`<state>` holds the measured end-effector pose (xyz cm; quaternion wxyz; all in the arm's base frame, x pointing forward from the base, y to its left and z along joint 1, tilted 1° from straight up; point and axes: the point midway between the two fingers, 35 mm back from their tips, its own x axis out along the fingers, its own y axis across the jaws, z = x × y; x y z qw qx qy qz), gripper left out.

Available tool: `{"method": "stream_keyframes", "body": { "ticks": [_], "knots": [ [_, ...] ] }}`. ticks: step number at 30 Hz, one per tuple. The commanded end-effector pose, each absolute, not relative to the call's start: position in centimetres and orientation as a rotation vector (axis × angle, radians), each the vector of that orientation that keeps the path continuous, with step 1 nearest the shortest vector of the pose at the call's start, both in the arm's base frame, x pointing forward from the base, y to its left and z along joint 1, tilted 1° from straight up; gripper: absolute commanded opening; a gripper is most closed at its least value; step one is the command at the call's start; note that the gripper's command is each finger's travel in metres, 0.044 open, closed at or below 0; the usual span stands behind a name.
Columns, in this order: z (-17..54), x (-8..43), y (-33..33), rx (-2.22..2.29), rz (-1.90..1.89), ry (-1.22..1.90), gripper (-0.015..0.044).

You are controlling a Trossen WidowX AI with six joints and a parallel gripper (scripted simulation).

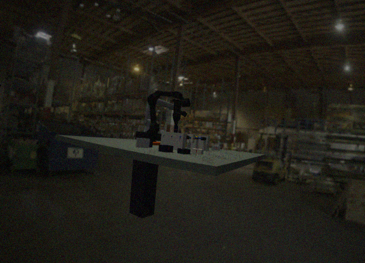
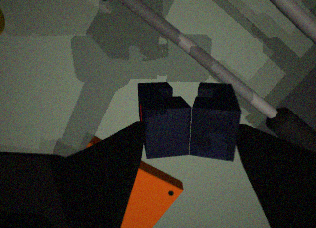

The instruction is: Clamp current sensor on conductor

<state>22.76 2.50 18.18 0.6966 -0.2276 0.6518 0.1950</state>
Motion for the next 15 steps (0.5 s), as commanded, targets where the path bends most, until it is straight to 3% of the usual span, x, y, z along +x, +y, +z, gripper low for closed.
{"method": "stream_keyframes", "body": {
  "ticks": [1,15],
  "knots": [
    [18.5,23.5,2.7,-0.414,0.333,1.448,0.0000],
    [18.5,25.4,3.7,-0.044,-0.005,1.433,0.0000]
  ]
}}
